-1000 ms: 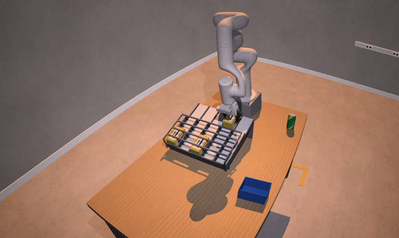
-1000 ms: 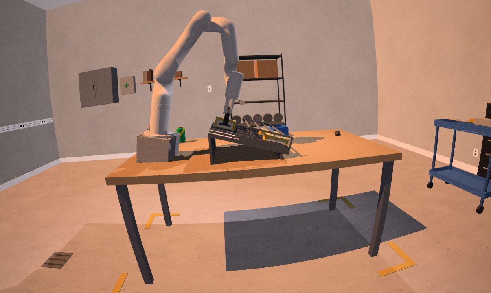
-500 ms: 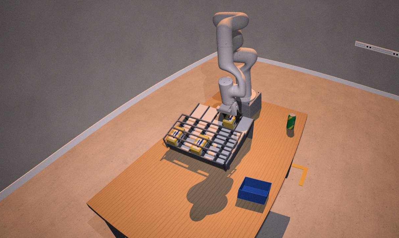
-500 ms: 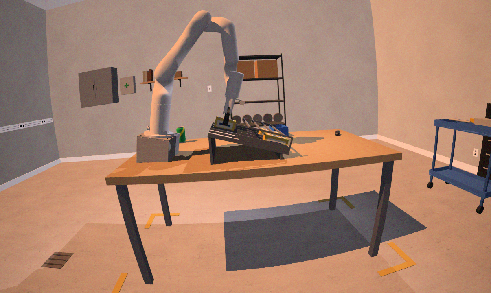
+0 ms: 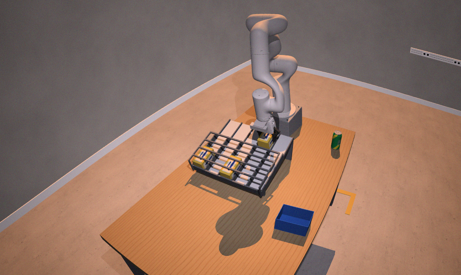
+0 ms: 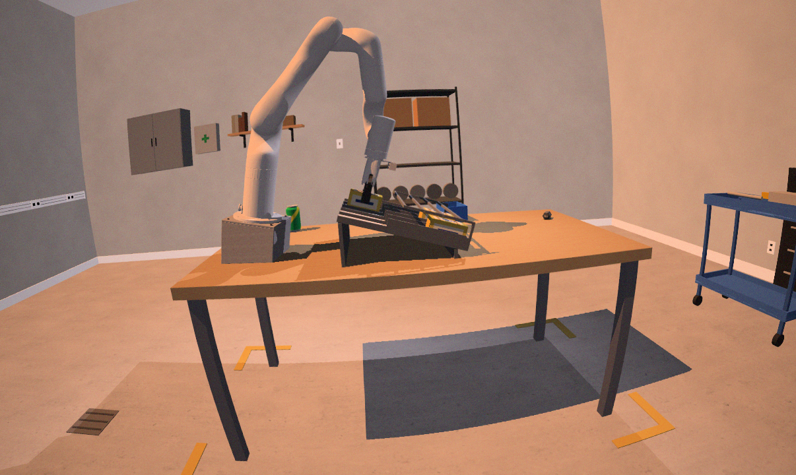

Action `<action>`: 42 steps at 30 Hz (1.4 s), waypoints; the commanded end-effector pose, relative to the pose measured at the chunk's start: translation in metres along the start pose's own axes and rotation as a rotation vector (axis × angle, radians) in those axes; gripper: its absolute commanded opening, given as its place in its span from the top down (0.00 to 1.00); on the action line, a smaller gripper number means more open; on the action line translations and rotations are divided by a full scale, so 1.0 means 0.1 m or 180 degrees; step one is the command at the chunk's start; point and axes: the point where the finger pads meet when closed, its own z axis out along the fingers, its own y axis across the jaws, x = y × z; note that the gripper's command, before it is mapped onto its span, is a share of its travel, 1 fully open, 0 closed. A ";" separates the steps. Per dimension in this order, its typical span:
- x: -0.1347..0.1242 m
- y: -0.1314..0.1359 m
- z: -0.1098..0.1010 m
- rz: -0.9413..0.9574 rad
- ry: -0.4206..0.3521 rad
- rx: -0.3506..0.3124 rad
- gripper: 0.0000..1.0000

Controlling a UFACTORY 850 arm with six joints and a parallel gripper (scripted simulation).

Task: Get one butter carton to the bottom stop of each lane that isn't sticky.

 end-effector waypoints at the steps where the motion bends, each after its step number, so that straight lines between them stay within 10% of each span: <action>1: 0.01 0.00 -0.01 0.0000 0.0004 0.0001 0.07; 42: 0.01 0.00 -0.01 0.0000 0.0004 0.0001 0.00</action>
